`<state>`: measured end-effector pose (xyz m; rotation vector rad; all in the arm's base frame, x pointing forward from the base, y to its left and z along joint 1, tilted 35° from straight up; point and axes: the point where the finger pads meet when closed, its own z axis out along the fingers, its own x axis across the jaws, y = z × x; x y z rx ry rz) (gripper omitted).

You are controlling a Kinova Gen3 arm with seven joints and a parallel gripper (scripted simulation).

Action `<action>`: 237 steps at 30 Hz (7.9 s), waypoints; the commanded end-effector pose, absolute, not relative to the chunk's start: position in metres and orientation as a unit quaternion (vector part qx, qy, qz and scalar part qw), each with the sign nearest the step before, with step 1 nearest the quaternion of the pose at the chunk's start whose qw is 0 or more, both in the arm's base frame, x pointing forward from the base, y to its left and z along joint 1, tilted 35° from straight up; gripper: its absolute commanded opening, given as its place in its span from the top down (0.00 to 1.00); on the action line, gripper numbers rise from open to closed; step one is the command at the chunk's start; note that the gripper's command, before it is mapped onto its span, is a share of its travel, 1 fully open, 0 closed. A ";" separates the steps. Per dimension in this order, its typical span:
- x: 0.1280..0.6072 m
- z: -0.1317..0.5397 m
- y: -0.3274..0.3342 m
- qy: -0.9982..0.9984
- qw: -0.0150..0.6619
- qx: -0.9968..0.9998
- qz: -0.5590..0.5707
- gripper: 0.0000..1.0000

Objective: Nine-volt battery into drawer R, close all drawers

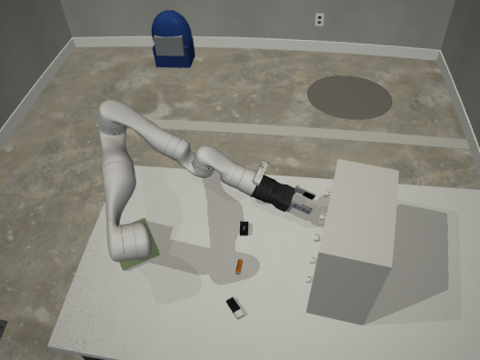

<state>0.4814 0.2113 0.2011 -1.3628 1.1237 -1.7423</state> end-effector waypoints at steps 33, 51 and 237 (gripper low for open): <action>0.481 0.202 0.211 0.426 0.324 -0.520 -0.666 0.00; 0.481 0.202 0.211 0.426 0.324 -0.520 -0.666 0.00; 0.319 0.270 0.237 0.723 -0.016 -0.611 -0.322 0.00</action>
